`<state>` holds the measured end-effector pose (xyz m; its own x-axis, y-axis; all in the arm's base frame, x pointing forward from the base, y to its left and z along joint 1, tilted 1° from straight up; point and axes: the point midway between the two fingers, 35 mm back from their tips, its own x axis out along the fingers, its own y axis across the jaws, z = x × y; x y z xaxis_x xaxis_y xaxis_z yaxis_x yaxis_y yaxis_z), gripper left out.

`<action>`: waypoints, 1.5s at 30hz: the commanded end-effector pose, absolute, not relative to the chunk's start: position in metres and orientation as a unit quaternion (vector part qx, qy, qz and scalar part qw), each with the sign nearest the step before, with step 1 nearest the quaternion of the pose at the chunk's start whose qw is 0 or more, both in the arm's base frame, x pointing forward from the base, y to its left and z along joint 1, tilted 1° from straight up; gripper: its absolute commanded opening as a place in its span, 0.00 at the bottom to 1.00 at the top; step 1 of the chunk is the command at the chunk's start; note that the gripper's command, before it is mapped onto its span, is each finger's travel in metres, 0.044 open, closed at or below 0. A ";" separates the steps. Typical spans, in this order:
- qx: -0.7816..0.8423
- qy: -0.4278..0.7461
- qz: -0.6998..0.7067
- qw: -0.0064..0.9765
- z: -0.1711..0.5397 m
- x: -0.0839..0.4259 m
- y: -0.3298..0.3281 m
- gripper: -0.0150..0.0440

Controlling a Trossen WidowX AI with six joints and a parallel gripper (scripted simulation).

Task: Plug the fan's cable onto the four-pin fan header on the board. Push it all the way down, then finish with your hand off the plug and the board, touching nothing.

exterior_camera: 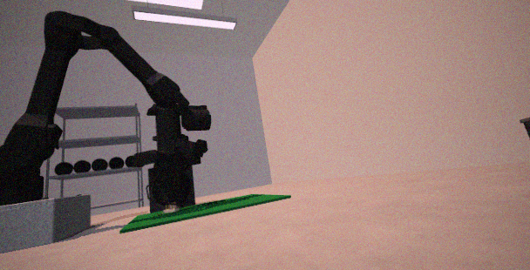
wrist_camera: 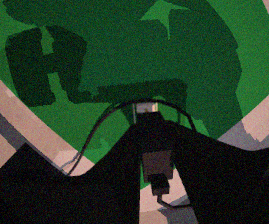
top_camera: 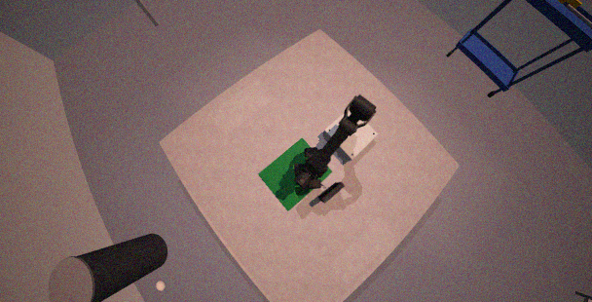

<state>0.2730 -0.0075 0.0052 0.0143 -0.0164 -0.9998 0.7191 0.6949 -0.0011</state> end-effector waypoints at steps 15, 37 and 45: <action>0.275 0.643 -0.282 0.657 -0.001 0.273 -0.008 0.25; 0.275 0.643 -0.282 0.657 -0.013 0.273 -0.008 0.25; 0.273 0.643 -0.281 0.658 -0.009 0.273 -0.008 0.61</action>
<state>0.2731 -0.0083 -0.0098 0.0150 -0.0194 -0.9997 0.7204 0.6936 -0.0026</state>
